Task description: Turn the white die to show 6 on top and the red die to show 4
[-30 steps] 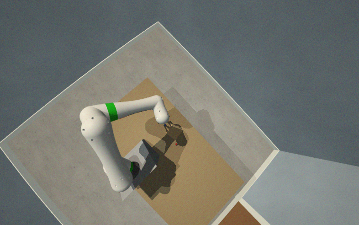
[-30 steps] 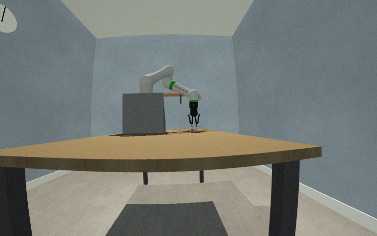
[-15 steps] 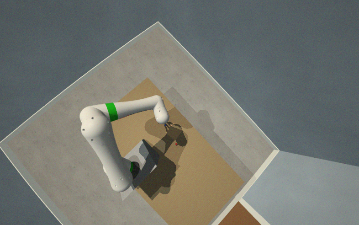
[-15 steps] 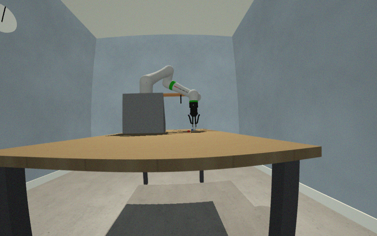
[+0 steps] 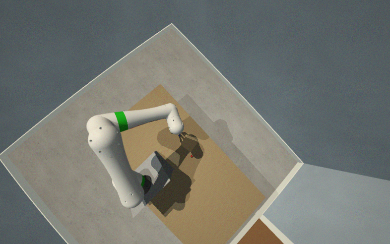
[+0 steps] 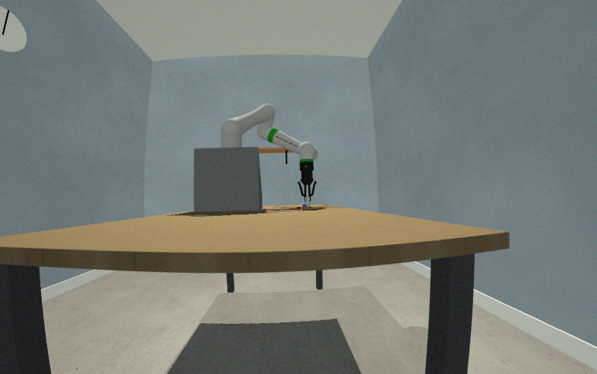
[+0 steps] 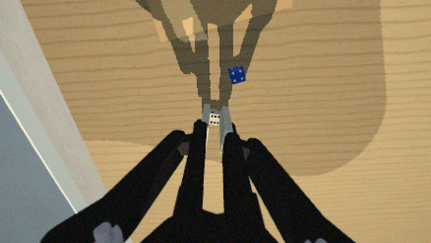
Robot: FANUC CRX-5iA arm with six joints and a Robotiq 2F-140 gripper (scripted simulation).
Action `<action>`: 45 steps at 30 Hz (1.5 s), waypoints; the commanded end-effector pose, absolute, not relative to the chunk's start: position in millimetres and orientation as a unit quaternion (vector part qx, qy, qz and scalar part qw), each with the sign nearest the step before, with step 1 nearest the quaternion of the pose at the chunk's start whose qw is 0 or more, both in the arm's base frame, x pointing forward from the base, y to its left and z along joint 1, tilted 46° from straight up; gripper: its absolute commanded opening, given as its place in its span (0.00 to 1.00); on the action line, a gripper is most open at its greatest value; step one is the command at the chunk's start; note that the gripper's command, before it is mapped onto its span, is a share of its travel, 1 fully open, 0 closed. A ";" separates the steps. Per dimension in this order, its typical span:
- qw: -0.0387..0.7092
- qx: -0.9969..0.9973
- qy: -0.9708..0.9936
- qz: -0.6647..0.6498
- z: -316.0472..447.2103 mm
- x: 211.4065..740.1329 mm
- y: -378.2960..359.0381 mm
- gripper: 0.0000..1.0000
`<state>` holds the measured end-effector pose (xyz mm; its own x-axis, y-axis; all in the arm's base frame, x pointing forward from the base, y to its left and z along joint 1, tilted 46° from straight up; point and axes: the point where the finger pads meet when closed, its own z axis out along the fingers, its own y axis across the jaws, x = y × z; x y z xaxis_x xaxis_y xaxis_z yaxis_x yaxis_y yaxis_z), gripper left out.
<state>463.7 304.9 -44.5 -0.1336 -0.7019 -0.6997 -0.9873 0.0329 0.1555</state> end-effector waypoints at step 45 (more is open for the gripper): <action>0.225 -0.619 0.683 0.317 25.3 472.4 233.6 0.07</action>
<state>472.1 234.6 24.3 -0.1336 -0.7020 -0.6996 -0.9873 0.0329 0.1555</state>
